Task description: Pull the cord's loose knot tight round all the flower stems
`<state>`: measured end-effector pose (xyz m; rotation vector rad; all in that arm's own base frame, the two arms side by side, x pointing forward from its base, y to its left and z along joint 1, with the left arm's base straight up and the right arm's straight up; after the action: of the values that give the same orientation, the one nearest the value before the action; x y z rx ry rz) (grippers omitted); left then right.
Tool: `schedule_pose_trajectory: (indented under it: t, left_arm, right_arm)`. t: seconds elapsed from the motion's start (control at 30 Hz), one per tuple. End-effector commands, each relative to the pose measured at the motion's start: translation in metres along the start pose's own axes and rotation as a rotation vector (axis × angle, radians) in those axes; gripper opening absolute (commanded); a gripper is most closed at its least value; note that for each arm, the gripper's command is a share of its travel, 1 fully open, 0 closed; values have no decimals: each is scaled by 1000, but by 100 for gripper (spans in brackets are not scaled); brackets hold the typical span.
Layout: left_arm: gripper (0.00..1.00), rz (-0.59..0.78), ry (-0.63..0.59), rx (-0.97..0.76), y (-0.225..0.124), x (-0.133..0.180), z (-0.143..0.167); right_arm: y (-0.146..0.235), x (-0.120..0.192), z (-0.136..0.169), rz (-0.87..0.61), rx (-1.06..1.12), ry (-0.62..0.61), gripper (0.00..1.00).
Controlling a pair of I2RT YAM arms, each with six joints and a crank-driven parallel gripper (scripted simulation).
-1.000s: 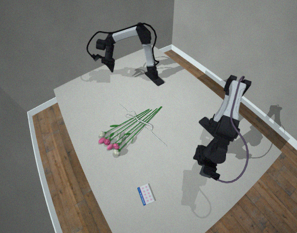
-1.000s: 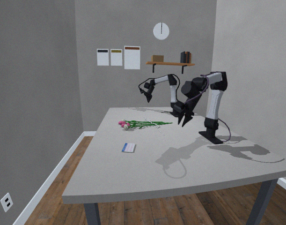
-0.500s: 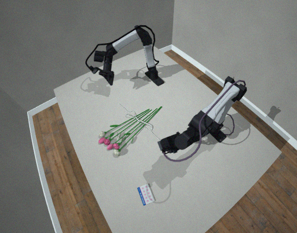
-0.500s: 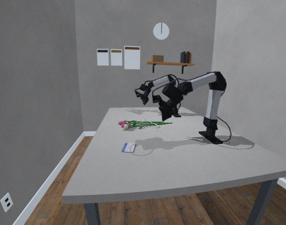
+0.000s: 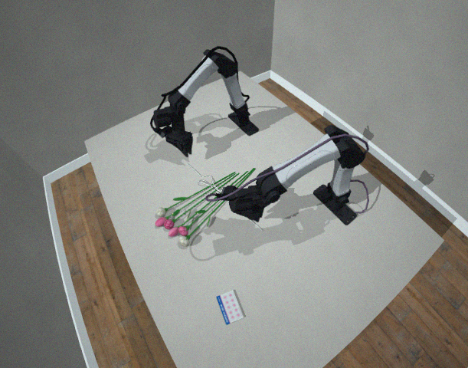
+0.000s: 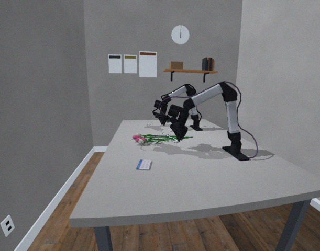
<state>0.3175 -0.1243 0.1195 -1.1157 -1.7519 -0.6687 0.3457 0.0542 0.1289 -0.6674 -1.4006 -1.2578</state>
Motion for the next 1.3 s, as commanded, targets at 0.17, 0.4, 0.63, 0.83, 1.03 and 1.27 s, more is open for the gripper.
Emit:
schedule_pose_trajectory:
  t: [0.17,0.4,0.63,0.83,1.03,1.27]
  left_arm:
    - [27,27,291,-309,1,-14,-2]
    - [27,75,426,-499,-2,-30,-14]
    - [27,99,448,-532,-5,-46,-15]
    - [27,95,445,-528,-5,-51,-10]
    - [27,95,446,-528,-4,-62,-5]
    - [27,94,443,-531,4,-62,-7]
  right_arm:
    - [18,-28,23,212,-320,-150,27]
    - [29,-52,46,292,-387,-217,27]
    - [34,-60,50,293,-375,-210,27]
    - [37,-52,51,270,-373,-209,27]
    - [35,-60,48,286,-376,-210,27]
    - [37,-71,43,279,-378,-210,27]
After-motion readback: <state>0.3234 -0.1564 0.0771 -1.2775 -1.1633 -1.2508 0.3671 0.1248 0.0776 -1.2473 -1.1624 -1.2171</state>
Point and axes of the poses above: on each arm, the point where the finger pads meet when closed, its own x axis back along the fingers, its own y axis across the jaws, z = x × y, the point moved 7 cm from there along x, back along the fingers, and after that the axes turned 12 degrees about -x, right-handed, at the moved point
